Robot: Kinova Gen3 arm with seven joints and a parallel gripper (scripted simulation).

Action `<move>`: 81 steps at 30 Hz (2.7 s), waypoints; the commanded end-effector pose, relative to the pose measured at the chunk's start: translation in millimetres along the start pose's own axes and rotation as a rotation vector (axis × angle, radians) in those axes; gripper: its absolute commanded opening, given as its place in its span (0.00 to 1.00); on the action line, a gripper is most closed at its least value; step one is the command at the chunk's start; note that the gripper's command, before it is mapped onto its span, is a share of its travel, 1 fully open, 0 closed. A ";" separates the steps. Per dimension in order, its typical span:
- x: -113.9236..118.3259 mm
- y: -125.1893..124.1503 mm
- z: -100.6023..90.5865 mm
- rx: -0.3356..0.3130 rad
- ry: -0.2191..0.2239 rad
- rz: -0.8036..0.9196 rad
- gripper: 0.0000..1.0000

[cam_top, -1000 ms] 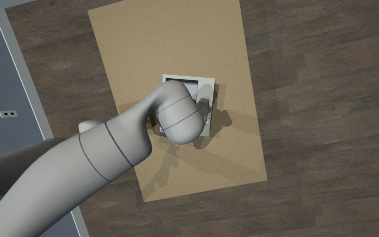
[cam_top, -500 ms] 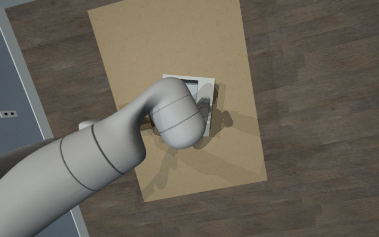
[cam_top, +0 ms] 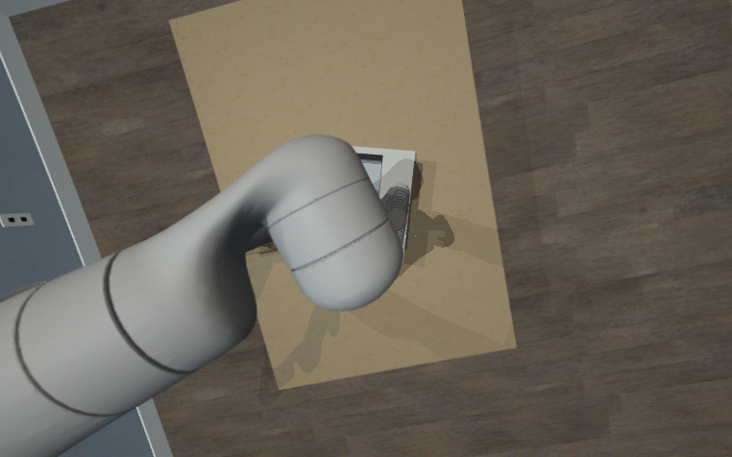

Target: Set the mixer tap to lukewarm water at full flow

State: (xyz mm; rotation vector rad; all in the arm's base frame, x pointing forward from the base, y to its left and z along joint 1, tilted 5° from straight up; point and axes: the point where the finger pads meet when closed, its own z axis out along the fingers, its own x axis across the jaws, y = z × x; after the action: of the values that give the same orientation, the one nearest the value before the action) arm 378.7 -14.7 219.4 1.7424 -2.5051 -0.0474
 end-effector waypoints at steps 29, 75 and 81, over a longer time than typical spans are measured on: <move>-0.6 -2.3 -14.8 0.011 -0.003 0.001 0.00; 1.6 -3.5 -15.0 0.009 -0.004 0.091 0.00; 3.6 -4.4 -15.1 0.007 -0.005 0.169 0.00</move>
State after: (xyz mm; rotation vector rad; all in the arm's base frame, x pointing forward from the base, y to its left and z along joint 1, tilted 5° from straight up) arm 382.3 -19.5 233.8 1.5442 -2.6380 -0.0335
